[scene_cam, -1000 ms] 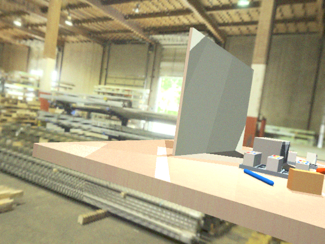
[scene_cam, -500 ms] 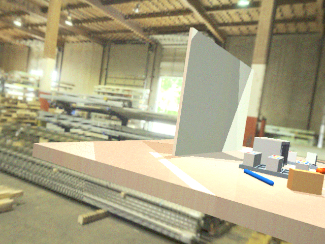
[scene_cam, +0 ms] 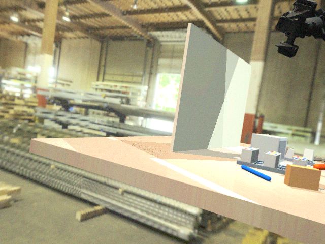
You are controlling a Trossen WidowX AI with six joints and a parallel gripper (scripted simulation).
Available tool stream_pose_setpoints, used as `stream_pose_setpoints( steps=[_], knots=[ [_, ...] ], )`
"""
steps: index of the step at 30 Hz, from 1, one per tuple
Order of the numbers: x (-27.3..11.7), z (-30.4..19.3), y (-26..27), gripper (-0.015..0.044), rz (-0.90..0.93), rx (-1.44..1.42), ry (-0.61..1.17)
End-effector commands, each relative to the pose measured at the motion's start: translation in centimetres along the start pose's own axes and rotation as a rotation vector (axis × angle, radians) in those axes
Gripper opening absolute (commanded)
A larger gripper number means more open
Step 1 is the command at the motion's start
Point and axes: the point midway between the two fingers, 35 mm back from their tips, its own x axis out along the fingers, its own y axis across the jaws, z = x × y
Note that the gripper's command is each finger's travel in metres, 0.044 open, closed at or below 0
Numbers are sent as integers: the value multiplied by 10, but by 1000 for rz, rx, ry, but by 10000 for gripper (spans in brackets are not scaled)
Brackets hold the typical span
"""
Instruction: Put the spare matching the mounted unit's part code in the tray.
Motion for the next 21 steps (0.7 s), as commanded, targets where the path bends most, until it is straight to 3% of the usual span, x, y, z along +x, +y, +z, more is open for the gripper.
stream_pose_setpoints(
  steps=[1,13,17,21],
  knots=[
    [16,20,-67,440,-256,36,46],
    [-6,43,-257,440,-903,107,306],
    [-27,42,-304,440,-1061,72,452],
    [-32,42,-312,440,-1090,64,484]
  ],
)
